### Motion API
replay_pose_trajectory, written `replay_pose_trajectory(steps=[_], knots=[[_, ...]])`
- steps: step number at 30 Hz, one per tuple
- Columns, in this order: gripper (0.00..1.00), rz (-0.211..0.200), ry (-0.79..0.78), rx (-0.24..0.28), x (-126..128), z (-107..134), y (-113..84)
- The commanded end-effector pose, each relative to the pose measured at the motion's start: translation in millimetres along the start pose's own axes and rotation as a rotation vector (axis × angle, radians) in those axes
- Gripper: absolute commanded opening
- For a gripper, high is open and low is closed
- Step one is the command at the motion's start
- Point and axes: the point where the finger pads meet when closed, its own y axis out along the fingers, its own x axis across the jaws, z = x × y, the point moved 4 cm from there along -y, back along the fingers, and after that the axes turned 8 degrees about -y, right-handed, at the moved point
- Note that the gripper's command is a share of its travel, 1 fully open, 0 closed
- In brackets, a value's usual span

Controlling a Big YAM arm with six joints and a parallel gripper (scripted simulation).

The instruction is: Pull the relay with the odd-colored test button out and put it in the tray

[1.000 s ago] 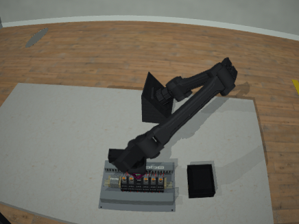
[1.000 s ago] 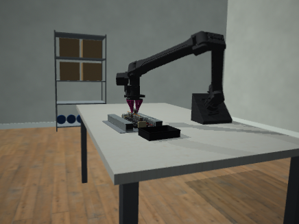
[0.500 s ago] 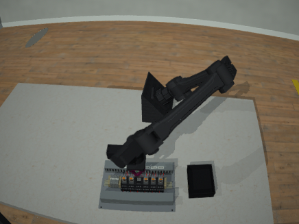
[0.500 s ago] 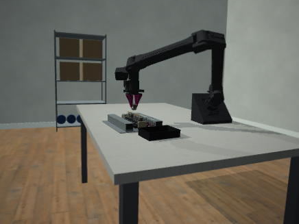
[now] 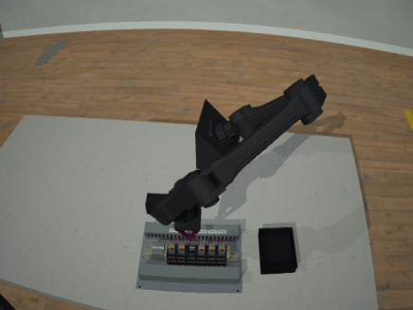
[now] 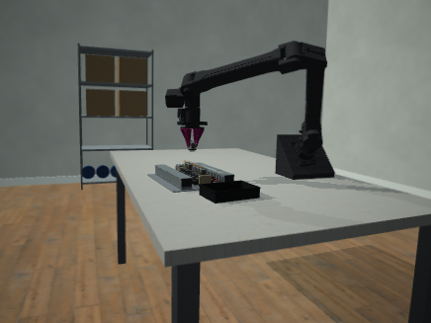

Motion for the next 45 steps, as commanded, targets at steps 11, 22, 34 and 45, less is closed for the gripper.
replay_pose_trajectory(steps=[11,22,34,45], knots=[[0.0,-0.022,-0.046,-0.024,16.3,5.8,-17.1],[0.0,-0.02,-0.046,-0.023,16.4,6.2,-15.9],[0.0,-0.019,-0.046,-0.023,16.4,6.3,-15.6],[0.0,-0.009,-0.03,-0.014,11.1,18.7,-10.0]])
